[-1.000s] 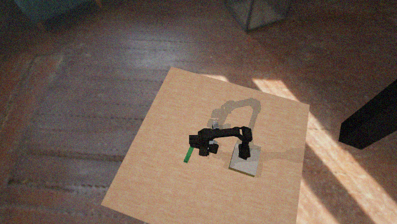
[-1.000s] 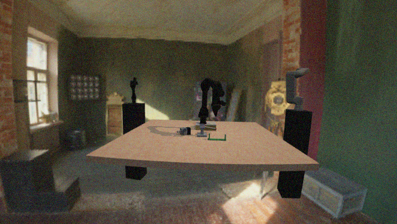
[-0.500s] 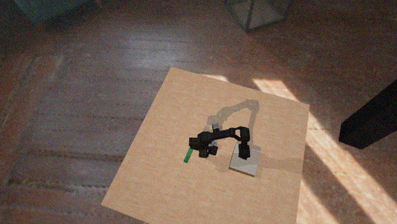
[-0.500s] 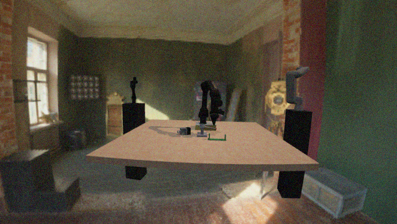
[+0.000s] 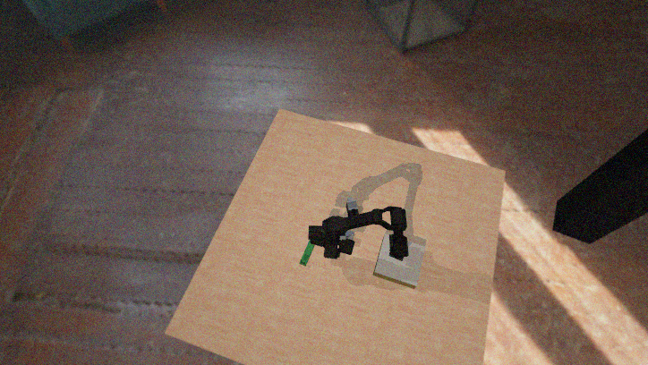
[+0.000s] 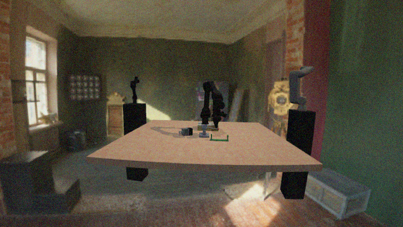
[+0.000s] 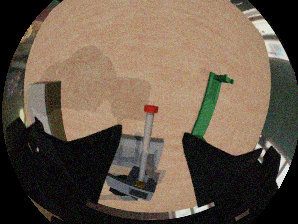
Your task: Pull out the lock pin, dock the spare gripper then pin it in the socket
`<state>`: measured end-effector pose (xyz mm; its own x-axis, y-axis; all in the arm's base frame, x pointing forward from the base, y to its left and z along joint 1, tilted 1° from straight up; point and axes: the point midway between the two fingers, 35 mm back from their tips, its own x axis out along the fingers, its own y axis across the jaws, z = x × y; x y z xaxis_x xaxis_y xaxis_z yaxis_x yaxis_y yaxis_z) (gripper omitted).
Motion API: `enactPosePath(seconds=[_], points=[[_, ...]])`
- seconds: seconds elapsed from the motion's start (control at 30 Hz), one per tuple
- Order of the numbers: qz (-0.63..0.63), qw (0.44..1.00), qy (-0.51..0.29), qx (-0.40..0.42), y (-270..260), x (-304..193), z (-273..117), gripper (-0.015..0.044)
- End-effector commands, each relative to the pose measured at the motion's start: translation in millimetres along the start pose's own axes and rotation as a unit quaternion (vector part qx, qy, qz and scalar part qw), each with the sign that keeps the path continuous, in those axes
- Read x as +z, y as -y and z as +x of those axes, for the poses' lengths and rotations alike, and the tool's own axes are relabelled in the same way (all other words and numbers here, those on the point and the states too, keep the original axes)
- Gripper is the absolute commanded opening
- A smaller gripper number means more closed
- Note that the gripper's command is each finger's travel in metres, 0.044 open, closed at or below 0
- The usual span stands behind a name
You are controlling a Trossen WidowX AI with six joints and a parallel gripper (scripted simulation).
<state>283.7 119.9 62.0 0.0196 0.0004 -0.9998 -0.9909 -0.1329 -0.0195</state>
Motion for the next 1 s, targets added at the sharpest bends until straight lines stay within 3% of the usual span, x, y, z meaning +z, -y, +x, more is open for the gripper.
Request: enactPosePath(seconds=[0.0, 0.83, 0.97], points=[[-0.002, 1.0, -0.004, 0.004, -1, -1, 8, 0.03], [-0.002, 1.0, -0.004, 0.004, -5, -2, 39, 0.03], [-0.002, 1.0, -0.004, 0.004, -5, -2, 39, 0.0195]])
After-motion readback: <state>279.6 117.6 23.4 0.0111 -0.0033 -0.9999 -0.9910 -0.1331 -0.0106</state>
